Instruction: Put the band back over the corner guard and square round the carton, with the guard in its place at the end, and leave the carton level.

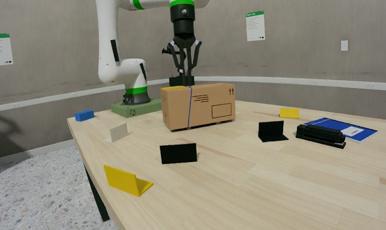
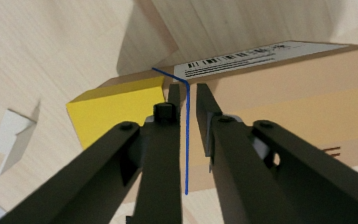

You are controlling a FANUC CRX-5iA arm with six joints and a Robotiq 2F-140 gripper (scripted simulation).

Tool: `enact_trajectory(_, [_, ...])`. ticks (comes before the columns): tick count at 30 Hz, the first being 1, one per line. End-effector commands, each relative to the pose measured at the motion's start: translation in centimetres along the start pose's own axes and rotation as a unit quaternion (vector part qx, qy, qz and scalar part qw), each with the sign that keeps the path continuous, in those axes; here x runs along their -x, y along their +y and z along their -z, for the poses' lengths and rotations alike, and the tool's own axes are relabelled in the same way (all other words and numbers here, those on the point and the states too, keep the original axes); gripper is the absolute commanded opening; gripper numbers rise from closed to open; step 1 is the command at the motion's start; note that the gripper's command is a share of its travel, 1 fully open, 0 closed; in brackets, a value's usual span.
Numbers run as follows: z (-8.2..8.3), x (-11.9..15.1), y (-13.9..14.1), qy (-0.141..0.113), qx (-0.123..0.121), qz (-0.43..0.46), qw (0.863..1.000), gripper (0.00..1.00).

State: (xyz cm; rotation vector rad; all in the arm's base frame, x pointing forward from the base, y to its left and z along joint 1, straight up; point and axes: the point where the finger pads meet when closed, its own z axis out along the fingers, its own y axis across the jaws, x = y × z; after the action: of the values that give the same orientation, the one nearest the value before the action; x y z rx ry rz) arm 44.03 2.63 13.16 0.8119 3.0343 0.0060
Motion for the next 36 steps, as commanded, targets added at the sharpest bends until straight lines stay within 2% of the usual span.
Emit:
enact_trajectory(1, [0.08, 0.05, 0.02, -0.001, 0.0, 0.0, 1.0, 0.18])
enact_trajectory(14, [0.08, 0.05, 0.02, -0.001, 0.0, 0.0, 1.0, 0.18])
enact_trajectory(15, [0.08, 0.05, 0.02, -0.001, 0.0, 0.0, 1.0, 0.1])
enact_trajectory(36, [0.08, 0.05, 0.02, -0.001, 0.0, 0.0, 1.0, 0.1])
